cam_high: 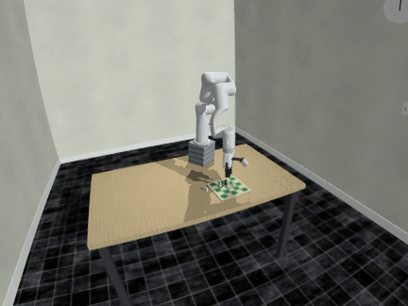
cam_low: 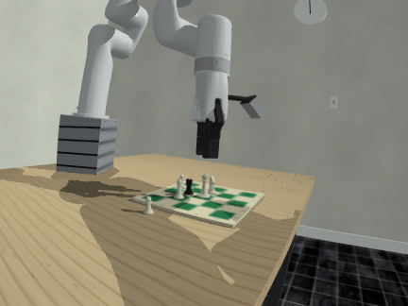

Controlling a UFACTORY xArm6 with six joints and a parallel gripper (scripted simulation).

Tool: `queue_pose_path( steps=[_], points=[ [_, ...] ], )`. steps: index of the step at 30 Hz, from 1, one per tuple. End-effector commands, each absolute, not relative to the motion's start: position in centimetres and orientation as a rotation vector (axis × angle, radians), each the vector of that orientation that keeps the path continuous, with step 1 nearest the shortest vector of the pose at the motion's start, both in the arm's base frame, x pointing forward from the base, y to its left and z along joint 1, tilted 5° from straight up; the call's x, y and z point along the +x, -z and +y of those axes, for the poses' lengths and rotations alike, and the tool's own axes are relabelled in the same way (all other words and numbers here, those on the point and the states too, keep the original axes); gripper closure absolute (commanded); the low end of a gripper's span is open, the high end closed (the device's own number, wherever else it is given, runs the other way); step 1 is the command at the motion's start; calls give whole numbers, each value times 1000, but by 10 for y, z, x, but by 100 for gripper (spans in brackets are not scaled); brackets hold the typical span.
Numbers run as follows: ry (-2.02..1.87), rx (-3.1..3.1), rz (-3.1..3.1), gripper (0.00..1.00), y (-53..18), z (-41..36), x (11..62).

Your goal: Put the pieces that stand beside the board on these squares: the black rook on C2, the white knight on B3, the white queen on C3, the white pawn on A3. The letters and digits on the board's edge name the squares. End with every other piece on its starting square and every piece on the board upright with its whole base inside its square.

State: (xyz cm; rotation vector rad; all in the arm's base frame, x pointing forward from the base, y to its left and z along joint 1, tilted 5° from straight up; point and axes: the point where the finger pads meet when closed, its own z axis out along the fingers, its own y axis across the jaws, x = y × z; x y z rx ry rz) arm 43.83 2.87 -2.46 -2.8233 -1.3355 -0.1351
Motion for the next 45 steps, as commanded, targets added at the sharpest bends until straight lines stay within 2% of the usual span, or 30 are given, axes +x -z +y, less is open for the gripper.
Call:
queue_pose_path(
  steps=[1,9,10,36,45],
  points=[
    [136,-2824,-1336,58,10,28,438],
    [136,-2824,-1336,58,2,28,437],
    [136,-2824,-1336,0,2,28,437],
    [136,-2844,-1290,0,2,26,437],
    [126,-3041,-620,0,9,-2,436]
  ],
)
